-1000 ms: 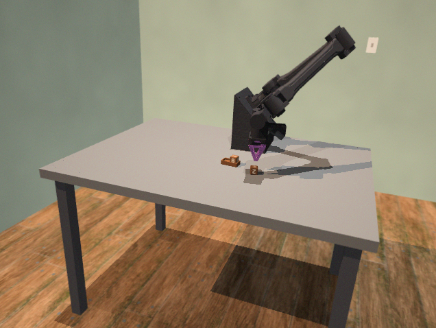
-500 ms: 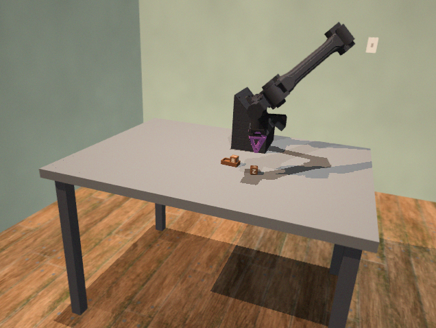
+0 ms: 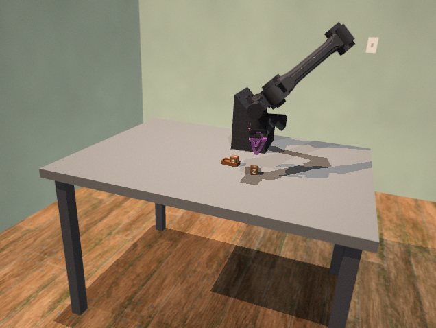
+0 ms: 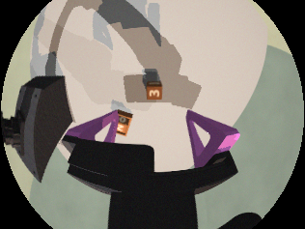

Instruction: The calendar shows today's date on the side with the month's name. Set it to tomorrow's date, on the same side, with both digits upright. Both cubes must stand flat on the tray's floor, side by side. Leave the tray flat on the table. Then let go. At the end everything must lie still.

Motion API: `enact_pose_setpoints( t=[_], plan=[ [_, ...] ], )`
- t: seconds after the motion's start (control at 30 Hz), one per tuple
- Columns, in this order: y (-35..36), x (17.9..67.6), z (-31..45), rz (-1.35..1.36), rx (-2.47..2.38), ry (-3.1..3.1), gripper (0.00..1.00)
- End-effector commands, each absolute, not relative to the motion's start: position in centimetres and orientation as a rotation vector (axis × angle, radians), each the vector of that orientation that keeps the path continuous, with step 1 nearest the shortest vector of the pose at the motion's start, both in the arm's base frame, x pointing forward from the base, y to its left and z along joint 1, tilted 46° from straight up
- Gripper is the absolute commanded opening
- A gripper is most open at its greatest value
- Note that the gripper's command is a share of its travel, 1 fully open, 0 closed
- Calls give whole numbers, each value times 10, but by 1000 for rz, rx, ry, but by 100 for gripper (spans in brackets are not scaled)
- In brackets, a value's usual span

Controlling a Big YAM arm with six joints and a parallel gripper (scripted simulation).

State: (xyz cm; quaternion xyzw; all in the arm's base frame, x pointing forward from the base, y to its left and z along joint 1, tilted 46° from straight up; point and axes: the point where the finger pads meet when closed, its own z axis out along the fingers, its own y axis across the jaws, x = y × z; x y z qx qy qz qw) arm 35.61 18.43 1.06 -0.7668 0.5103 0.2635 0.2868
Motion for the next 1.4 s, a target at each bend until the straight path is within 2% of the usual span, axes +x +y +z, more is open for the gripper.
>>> enact_pose_setpoints(
  t=[0.0,0.33,0.8,1.37],
  plan=[
    [181,376,22,665,-2036,1347,100],
    [182,376,21,689,-2005,1408,100],
    [193,375,18,884,-1690,1894,100],
    [194,371,12,1112,-1044,2506,100]
  ],
)
